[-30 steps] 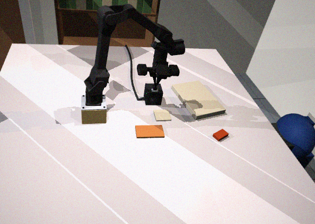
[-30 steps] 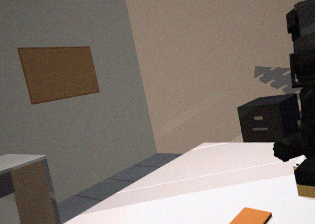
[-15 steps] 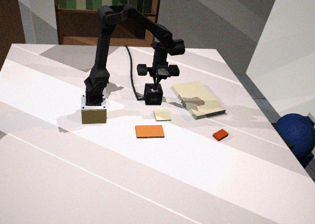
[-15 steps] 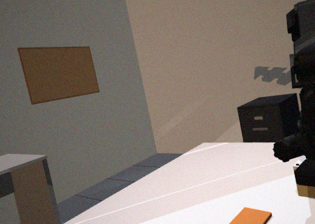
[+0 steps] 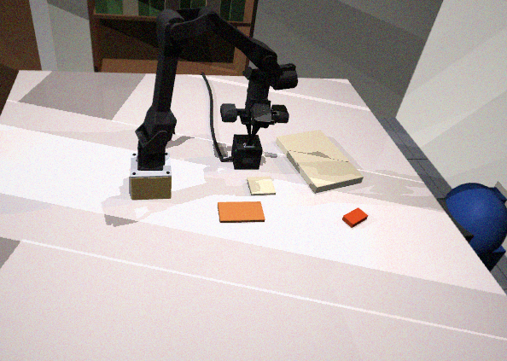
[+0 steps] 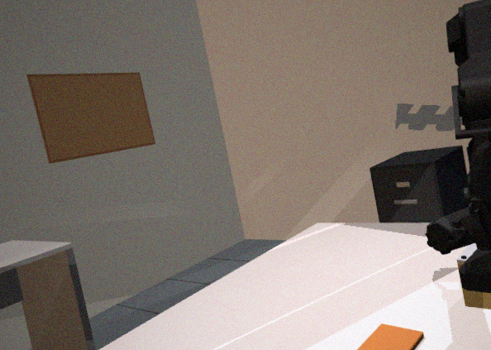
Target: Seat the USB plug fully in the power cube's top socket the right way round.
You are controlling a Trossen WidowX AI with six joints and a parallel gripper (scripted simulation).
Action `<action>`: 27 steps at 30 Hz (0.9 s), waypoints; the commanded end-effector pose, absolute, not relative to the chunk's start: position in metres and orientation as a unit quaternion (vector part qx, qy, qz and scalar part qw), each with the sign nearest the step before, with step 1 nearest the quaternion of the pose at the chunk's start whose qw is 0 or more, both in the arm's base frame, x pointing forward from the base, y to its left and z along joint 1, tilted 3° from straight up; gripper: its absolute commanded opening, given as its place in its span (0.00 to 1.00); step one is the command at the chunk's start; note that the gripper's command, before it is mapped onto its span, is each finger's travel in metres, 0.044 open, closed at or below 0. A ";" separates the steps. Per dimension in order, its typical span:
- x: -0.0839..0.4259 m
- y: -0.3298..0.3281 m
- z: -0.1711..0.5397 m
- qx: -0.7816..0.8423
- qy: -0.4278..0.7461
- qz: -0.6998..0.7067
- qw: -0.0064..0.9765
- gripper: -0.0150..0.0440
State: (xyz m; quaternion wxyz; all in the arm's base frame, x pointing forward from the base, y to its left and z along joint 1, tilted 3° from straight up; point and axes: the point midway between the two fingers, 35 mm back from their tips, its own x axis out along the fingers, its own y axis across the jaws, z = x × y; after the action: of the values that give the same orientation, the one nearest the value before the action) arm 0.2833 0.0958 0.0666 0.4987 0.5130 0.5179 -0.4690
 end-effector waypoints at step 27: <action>0.283 0.096 0.066 0.513 0.518 -0.469 0.499 0.42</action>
State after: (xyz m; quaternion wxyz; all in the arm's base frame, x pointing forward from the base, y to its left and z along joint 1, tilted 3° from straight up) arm 0.2832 0.0958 0.0661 0.4985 0.5128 0.5180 -0.4693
